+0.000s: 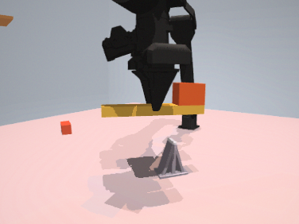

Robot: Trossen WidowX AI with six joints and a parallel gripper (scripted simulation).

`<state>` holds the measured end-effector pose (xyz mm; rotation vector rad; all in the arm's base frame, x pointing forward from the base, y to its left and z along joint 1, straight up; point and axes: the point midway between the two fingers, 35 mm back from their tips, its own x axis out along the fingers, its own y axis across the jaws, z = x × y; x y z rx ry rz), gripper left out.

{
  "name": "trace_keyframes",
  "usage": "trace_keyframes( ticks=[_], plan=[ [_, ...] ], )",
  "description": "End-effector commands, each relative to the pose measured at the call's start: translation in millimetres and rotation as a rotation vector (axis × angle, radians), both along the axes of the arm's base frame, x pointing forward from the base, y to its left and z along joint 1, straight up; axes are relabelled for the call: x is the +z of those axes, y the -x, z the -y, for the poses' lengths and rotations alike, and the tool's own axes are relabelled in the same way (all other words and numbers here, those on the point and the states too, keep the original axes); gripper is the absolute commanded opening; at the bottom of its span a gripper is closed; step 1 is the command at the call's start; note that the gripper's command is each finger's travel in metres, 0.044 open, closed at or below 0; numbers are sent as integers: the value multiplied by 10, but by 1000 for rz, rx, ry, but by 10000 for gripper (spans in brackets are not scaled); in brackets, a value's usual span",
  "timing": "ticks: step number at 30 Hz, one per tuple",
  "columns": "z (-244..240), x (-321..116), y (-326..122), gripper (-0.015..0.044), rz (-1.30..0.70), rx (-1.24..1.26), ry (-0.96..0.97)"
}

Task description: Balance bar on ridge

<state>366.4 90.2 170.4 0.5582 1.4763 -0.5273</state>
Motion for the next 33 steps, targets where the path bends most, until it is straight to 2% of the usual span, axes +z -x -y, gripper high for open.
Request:
trace_keyframes(
  ticks=[1, 33],
  plan=[
    [-79, 13, -9, 0, 4, 5, 1],
    [-98, -414, -28, 0, 4, 6, 1]
  ],
)
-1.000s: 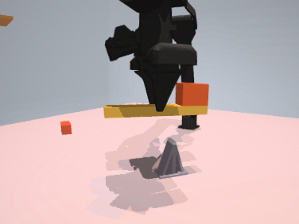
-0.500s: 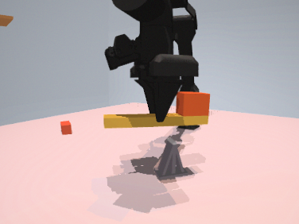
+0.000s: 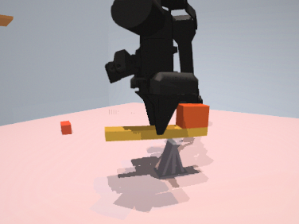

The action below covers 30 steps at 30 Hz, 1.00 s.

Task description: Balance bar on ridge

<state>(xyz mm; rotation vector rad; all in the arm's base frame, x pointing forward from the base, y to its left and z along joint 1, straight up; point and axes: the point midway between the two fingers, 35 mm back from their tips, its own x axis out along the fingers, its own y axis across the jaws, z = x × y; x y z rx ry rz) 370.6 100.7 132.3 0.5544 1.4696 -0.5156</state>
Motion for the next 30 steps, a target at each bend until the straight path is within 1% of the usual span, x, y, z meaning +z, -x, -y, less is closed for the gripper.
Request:
trace_keyframes(
  ticks=[1, 30],
  plan=[
    [7, -33, 14, 0, -6, -3, 3],
    [7, -29, 16, 0, -6, -3, 3]
  ],
)
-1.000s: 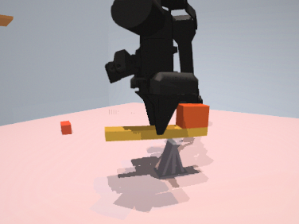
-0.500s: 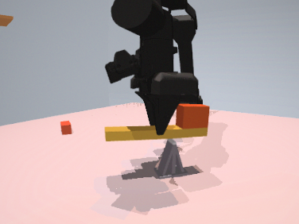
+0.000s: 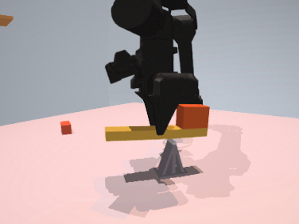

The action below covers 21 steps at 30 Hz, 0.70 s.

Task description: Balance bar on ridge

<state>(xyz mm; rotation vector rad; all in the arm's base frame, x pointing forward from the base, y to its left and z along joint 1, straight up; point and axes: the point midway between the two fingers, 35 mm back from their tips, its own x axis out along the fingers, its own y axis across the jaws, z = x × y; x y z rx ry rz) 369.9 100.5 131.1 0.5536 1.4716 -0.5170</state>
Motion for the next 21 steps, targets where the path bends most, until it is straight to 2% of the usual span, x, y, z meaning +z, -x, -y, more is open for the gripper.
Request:
trace_keyframes(
  ticks=[1, 21],
  plan=[
    [4, -18, 8, 0, -4, -3, 2],
    [3, -34, 9, 0, -4, -3, 2]
  ],
)
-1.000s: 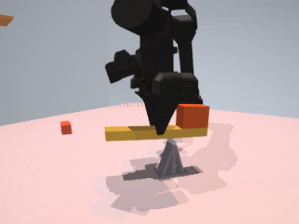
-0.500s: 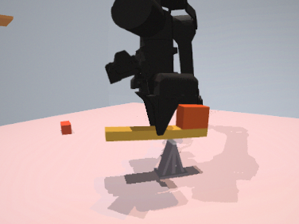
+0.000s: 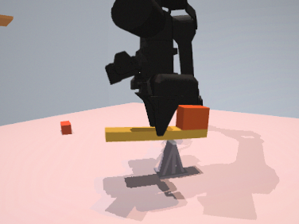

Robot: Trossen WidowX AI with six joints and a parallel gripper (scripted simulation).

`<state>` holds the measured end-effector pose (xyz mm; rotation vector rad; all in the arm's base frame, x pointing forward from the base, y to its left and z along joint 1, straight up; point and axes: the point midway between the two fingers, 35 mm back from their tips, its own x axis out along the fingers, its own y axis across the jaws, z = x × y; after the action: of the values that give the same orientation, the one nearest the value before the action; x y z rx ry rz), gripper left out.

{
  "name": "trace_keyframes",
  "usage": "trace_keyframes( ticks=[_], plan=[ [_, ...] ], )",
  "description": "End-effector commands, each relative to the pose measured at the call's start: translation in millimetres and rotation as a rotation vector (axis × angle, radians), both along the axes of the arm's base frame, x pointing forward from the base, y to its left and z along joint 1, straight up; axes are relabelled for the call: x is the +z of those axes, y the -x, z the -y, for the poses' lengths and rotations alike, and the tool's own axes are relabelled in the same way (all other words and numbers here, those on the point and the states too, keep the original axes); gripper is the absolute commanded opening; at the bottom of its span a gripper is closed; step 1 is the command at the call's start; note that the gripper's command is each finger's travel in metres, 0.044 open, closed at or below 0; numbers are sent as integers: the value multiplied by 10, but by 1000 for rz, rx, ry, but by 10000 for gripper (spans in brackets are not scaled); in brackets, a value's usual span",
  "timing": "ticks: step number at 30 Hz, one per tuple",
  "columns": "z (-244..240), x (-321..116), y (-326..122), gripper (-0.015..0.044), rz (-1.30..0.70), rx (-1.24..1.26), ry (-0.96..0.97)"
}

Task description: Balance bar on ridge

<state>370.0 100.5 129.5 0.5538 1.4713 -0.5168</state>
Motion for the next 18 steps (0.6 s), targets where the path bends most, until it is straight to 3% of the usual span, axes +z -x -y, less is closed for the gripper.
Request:
trace_keyframes(
  ticks=[1, 18],
  plan=[
    [4, -19, 9, 0, -4, -3, 2],
    [3, -34, 10, 0, -4, -3, 2]
  ],
)
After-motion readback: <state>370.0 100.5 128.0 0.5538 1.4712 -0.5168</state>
